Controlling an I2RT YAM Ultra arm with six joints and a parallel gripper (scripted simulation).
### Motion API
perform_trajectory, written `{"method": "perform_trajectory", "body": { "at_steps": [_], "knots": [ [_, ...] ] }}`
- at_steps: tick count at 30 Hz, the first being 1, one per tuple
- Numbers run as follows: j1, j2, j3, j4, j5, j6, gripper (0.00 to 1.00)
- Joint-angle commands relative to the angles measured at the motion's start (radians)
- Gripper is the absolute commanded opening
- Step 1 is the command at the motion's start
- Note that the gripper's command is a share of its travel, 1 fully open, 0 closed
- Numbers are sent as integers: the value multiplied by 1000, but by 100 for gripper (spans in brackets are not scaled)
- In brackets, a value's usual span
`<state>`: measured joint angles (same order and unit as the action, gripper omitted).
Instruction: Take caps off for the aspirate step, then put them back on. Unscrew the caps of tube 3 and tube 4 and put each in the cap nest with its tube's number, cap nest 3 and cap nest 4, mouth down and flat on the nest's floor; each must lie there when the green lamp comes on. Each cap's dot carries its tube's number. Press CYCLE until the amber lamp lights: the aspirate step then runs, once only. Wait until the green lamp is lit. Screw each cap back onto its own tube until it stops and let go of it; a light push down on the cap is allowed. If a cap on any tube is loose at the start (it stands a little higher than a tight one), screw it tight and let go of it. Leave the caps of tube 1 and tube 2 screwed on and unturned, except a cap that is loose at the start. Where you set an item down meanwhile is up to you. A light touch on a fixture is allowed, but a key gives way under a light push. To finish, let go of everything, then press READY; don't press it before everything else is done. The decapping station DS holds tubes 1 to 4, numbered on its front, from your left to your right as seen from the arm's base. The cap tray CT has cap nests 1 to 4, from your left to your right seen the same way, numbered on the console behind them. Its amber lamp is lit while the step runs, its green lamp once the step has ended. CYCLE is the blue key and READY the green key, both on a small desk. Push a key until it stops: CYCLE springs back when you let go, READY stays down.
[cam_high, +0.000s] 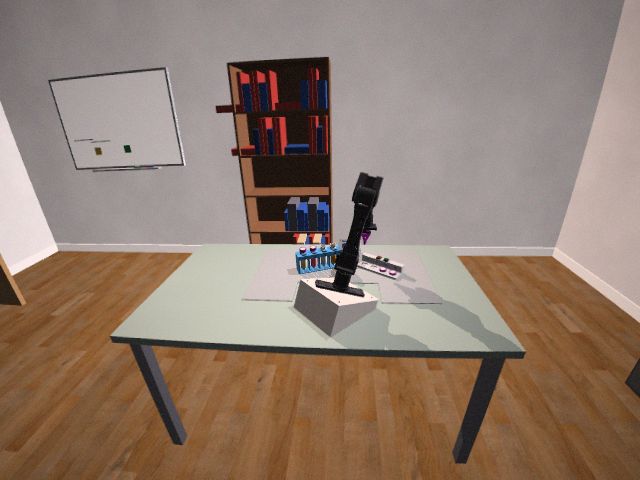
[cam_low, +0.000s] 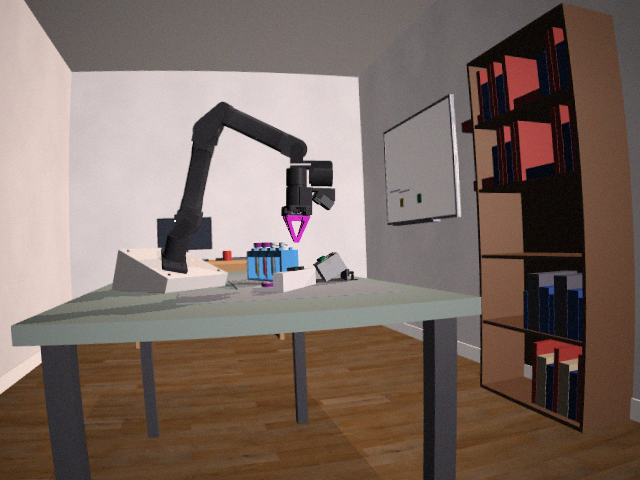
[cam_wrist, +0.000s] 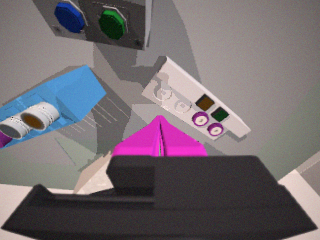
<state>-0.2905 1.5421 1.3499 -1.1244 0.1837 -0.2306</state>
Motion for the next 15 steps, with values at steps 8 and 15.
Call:
{"method": "perform_trajectory", "body": {
  "at_steps": [8,15],
  "knots": [
    [170,135,127,20,65,225,0],
    [287,302,283,1,92,342,0]
  ]
}}
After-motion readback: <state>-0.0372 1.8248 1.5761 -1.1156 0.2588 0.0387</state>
